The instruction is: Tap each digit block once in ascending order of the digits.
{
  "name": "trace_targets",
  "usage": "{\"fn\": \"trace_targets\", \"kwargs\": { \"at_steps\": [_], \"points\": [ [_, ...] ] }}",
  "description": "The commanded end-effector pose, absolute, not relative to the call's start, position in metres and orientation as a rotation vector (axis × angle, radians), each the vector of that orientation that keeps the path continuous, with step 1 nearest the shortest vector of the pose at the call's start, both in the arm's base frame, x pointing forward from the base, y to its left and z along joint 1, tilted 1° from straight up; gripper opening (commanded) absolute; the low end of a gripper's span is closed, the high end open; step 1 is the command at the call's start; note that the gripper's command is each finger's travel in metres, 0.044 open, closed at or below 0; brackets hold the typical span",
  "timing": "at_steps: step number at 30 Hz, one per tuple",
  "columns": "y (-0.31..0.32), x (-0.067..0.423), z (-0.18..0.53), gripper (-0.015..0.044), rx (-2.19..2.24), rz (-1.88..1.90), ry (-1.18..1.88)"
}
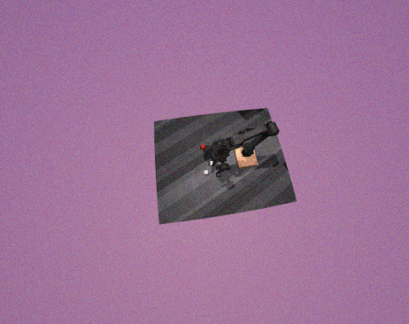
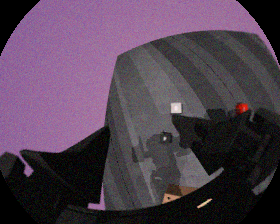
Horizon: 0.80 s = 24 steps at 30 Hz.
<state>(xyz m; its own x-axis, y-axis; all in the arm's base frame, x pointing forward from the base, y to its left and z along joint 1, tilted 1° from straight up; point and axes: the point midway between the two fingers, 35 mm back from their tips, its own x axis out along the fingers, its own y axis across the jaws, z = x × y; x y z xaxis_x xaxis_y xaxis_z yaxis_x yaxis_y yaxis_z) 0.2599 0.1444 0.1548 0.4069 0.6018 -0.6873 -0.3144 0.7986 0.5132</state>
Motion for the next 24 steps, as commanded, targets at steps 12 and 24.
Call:
{"fn": "trace_targets", "kwargs": {
  "at_steps": [12,24],
  "points": [
    [-0.047,0.242,0.111,0.0400,-0.087,0.067,1.568],
    [-0.047,0.242,0.111,0.0400,-0.087,0.067,1.568]
  ]
}}
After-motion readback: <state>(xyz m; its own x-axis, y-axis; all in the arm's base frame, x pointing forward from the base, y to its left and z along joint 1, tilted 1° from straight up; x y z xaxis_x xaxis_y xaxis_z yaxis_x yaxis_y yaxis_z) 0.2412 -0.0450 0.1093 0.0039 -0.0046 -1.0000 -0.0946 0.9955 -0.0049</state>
